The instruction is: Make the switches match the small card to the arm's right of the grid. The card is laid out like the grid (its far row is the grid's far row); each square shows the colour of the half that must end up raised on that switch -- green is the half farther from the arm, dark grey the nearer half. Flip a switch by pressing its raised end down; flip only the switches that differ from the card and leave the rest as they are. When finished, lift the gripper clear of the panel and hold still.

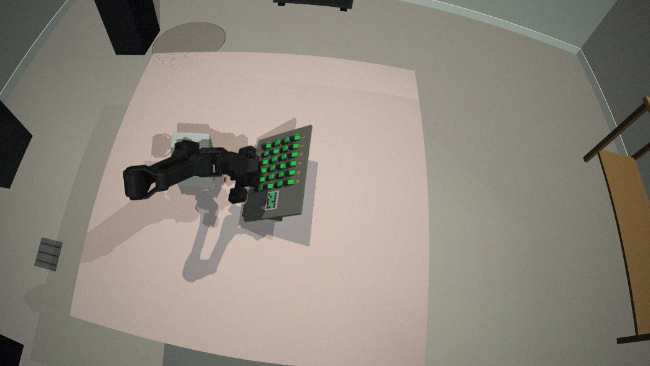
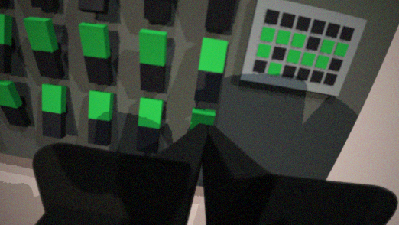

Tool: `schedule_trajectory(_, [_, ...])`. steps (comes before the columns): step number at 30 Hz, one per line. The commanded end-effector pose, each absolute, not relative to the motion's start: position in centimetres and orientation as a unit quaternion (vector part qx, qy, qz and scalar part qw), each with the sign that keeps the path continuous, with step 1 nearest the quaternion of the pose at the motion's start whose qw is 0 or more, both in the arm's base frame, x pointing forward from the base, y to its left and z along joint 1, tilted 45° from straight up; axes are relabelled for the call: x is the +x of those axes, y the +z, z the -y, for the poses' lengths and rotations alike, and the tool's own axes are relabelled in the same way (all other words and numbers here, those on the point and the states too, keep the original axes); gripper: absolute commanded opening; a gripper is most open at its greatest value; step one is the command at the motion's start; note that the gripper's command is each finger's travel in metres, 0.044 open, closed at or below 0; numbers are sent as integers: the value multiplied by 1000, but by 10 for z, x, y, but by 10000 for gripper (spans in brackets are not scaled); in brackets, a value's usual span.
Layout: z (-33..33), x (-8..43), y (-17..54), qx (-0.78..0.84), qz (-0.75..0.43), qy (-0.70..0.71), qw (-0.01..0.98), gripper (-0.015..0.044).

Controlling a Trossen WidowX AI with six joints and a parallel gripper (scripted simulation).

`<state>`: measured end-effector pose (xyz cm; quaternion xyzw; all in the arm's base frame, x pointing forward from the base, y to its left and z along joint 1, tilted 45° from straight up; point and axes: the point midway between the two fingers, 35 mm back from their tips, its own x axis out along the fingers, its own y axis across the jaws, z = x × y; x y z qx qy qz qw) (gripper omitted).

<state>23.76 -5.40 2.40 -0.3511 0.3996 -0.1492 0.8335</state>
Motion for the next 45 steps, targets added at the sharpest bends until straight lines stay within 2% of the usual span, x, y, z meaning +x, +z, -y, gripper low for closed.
schedule_trajectory(1, [56,240,19,-353,-403,-147,832,0])
schedule_trajectory(45, [60,244,16,-353,-403,-147,832,0])
